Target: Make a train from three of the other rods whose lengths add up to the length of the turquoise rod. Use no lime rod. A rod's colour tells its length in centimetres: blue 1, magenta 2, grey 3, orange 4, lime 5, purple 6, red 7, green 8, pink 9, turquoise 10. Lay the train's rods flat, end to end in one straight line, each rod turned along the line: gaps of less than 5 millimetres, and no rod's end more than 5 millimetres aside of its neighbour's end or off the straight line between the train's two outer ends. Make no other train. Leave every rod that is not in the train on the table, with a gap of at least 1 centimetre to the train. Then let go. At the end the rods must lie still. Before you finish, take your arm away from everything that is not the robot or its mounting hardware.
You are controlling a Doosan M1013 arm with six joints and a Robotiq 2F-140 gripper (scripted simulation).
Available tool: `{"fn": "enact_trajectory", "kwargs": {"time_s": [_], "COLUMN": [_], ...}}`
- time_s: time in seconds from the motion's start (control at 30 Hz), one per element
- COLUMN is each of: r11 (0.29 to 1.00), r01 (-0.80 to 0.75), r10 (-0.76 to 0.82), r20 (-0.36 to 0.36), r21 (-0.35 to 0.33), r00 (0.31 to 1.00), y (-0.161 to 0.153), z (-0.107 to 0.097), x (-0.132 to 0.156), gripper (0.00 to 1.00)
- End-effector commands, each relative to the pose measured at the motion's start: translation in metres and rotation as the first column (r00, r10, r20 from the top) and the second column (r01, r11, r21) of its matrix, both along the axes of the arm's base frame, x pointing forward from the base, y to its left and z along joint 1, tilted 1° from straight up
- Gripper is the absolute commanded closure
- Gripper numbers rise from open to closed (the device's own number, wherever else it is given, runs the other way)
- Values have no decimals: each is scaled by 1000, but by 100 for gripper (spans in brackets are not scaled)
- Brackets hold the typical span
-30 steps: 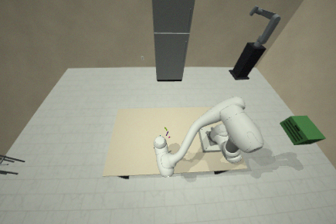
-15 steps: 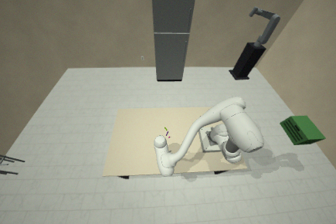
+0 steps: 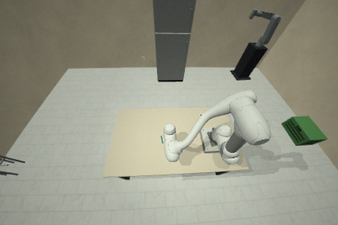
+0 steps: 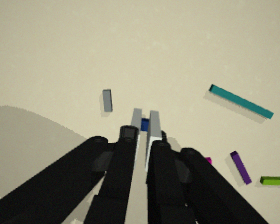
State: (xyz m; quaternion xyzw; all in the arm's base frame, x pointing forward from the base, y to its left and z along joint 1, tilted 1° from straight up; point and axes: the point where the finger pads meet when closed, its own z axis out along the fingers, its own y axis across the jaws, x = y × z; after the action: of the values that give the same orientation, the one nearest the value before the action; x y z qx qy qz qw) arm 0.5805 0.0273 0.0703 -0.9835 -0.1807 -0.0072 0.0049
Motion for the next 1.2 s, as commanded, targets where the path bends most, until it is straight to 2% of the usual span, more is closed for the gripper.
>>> {"fn": "enact_trajectory", "kwargs": {"time_s": [0.0,0.1,0.8,1.17], "r11": [998,995,995,995], "r01": [-62,-97,-98,-98], "r10": [62,97,98,98], "r20": [2,3,3,3], "r21": [4,3,3,3], "r00": [998,995,995,995], "y": [-29,-43,-43,-42], "z": [-2,-4,-9,-50], "x": [-30,-47,-47,-47], "gripper": [97,97,97,97]}}
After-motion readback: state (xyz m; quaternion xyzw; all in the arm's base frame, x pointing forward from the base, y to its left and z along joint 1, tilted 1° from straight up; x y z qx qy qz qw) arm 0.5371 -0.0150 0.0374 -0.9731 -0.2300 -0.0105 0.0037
